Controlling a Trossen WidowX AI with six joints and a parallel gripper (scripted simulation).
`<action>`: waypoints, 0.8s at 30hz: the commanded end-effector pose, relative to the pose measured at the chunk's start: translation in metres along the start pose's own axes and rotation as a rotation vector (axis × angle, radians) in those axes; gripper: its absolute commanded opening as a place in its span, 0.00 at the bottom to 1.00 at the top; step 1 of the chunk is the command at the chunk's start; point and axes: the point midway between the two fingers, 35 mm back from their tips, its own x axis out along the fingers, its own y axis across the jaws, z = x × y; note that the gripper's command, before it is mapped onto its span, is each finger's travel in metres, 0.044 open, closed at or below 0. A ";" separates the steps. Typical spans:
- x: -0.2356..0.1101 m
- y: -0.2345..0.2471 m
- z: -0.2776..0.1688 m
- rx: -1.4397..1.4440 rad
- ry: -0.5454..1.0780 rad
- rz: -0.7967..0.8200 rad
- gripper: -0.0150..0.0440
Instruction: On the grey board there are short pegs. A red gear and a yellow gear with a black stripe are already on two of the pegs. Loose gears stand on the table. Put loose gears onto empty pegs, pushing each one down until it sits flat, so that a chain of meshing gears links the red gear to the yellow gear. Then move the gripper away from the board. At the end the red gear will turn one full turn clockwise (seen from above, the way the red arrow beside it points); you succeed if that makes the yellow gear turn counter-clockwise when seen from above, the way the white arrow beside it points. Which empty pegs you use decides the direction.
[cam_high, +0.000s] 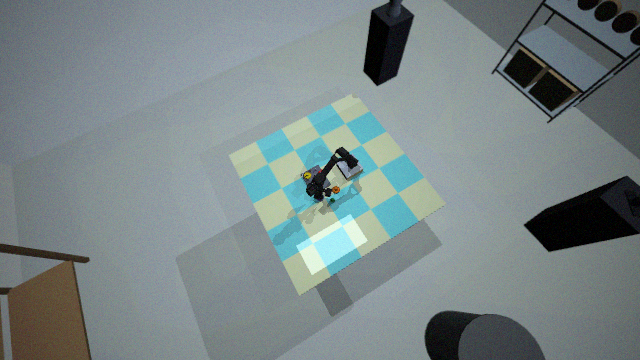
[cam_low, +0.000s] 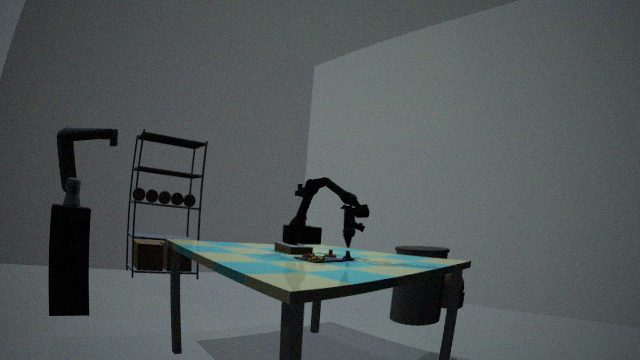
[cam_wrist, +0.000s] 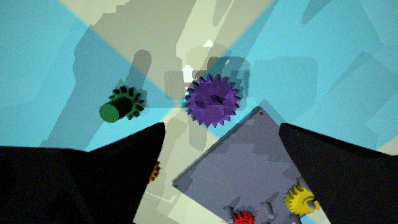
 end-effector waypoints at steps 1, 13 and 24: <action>0.002 0.003 0.001 -0.035 0.037 0.025 1.00; 0.017 0.003 0.003 -0.035 0.037 0.025 1.00; 0.032 0.003 0.002 -0.035 0.037 0.025 1.00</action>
